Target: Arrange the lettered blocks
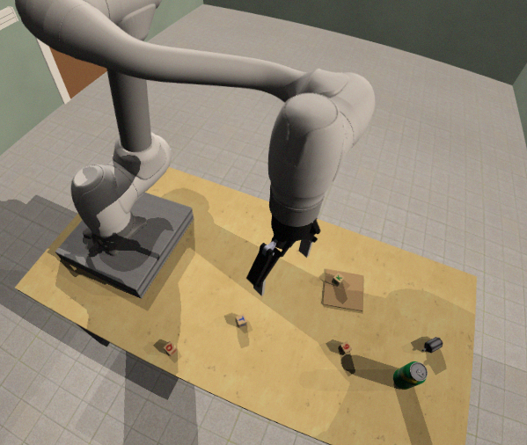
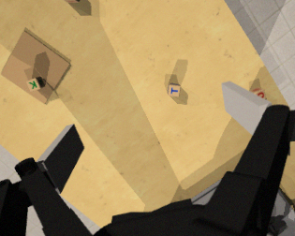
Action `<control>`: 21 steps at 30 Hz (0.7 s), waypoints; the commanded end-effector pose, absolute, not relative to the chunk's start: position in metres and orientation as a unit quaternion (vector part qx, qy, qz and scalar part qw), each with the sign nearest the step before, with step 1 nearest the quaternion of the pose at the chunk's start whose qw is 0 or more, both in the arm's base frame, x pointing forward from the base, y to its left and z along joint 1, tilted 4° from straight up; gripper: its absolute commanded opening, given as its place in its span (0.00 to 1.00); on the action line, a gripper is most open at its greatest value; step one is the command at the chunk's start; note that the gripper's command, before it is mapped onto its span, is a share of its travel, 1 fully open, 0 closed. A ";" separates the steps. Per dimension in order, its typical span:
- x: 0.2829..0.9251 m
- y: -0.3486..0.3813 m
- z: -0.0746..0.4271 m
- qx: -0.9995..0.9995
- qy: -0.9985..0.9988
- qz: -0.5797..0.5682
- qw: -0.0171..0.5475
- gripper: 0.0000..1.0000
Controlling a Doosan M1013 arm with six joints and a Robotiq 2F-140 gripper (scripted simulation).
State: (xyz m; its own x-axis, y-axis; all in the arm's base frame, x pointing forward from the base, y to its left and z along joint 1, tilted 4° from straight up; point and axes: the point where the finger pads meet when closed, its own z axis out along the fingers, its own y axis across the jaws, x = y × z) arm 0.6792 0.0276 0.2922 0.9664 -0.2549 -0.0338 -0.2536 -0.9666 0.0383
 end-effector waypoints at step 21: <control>0.747 0.016 0.247 0.947 -0.316 -0.032 0.051 1.00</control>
State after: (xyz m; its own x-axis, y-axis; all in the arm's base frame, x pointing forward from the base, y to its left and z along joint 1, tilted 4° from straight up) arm 0.7322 0.0117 0.2588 0.8537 -0.5197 -0.0326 -0.5157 -0.8525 0.0853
